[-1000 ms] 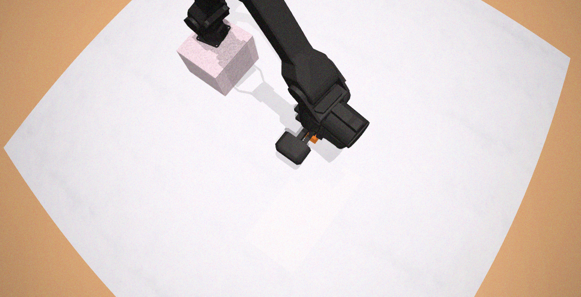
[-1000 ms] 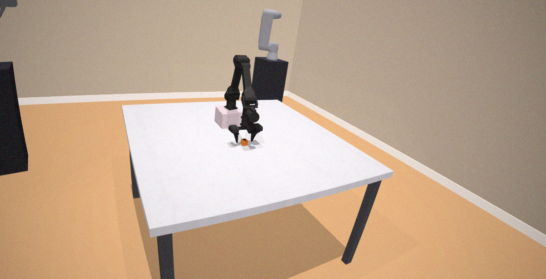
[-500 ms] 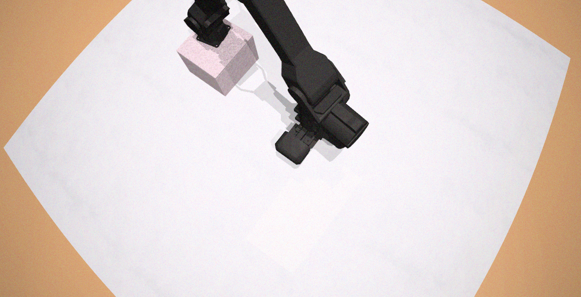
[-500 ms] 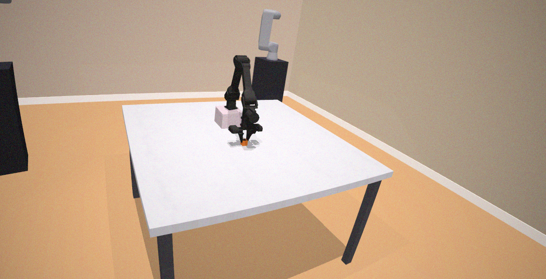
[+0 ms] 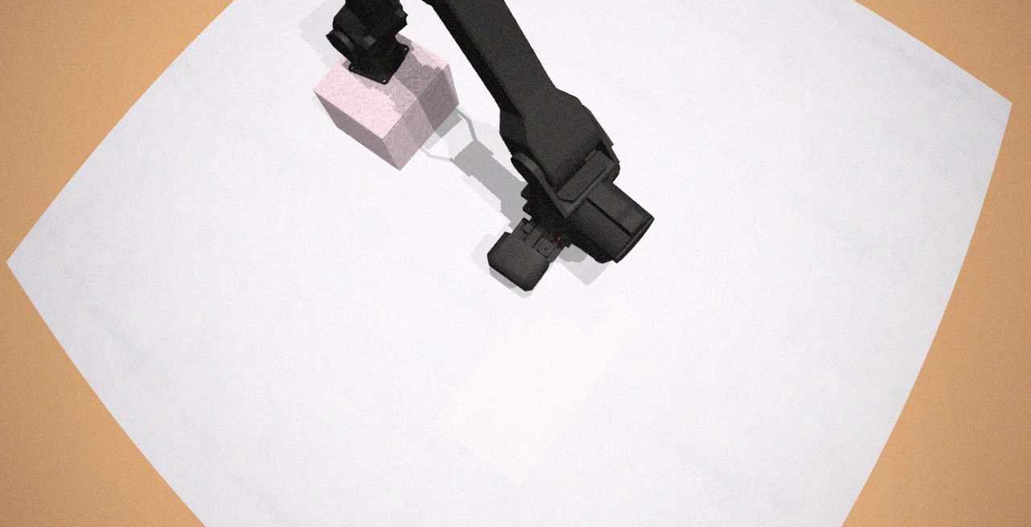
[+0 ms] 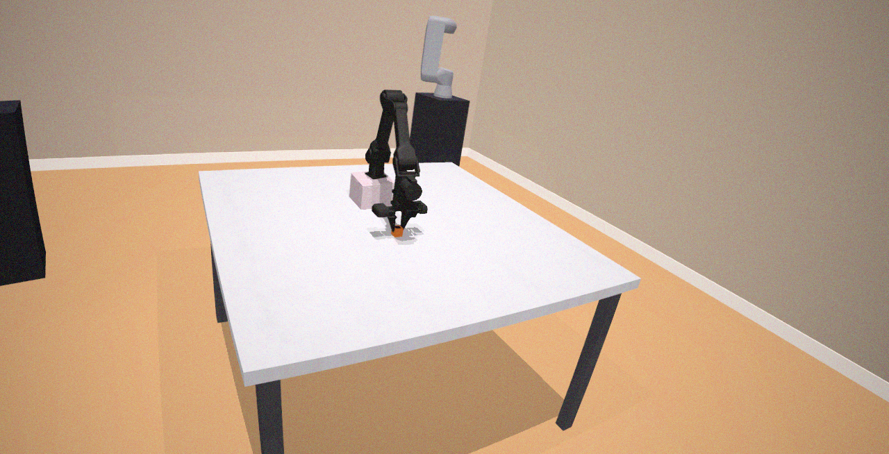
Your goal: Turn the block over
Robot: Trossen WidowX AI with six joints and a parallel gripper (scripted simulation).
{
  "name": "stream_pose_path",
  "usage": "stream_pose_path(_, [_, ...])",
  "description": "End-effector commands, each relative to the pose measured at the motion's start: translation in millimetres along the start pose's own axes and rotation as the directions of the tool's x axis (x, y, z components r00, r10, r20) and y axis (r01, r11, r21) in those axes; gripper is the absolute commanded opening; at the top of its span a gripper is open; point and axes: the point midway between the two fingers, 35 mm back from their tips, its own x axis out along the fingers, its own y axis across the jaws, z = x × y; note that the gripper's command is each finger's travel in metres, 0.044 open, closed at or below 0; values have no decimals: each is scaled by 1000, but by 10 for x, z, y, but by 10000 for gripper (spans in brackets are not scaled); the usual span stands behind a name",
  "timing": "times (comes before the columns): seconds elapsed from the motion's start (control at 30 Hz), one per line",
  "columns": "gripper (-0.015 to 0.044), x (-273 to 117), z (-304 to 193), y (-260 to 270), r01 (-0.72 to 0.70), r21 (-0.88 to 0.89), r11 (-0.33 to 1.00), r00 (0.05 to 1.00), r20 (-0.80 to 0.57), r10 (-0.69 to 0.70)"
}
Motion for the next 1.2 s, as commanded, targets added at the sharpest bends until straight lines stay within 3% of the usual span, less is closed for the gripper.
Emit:
stream_pose_path(0.0, [0,-184,10,0,-1,-6,1000,1000,4,1])
stream_pose_path(0.3, [0,-264,9,0,-1,-5,1000,1000,15,1])
stream_pose_path(1.17, [0,-148,-17,-3,-4,-4,1000,902,432,6])
